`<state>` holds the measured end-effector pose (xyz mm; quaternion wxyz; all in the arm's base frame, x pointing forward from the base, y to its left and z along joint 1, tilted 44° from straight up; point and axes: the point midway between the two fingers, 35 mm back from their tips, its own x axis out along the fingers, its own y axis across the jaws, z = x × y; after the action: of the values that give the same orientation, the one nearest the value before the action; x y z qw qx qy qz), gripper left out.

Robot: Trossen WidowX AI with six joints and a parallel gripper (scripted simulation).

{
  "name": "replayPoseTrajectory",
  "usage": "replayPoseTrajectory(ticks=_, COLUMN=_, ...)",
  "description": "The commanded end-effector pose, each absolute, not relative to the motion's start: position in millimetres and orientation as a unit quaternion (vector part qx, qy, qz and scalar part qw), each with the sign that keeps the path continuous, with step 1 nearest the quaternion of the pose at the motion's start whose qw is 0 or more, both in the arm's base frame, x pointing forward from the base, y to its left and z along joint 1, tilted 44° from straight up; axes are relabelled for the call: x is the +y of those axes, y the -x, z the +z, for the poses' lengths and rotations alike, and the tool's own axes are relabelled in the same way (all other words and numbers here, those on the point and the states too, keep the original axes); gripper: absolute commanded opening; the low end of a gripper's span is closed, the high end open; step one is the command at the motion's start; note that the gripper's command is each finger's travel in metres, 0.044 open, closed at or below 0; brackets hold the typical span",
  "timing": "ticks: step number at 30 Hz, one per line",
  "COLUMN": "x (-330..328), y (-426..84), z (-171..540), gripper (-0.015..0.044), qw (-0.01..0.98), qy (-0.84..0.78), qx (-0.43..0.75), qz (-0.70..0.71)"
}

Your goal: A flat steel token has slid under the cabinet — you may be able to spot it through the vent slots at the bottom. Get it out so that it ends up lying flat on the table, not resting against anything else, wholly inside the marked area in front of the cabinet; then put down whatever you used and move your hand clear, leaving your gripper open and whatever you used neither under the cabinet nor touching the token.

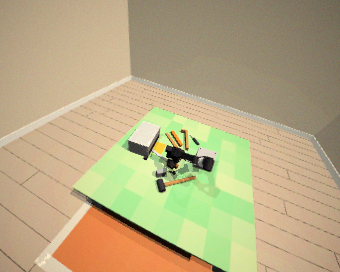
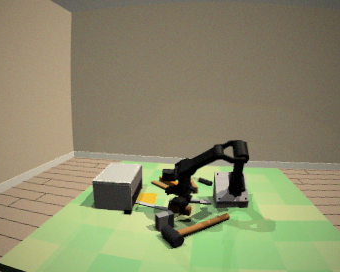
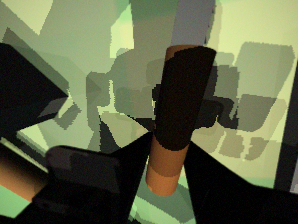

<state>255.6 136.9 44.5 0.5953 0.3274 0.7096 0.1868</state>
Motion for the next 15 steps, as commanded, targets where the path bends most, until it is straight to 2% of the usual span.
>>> replayPoseTrajectory(ticks=1, x=137.7, y=-249.7, z=44.9, gripper=0.0000, qw=0.593, qy=-0.330, qx=0.711, qz=0.185)
replayPoseTrajectory(ticks=15, x=140.9, y=-234.3, z=49.4, gripper=0.0000, qw=0.593, qy=-0.330, qx=0.711, qz=0.185)
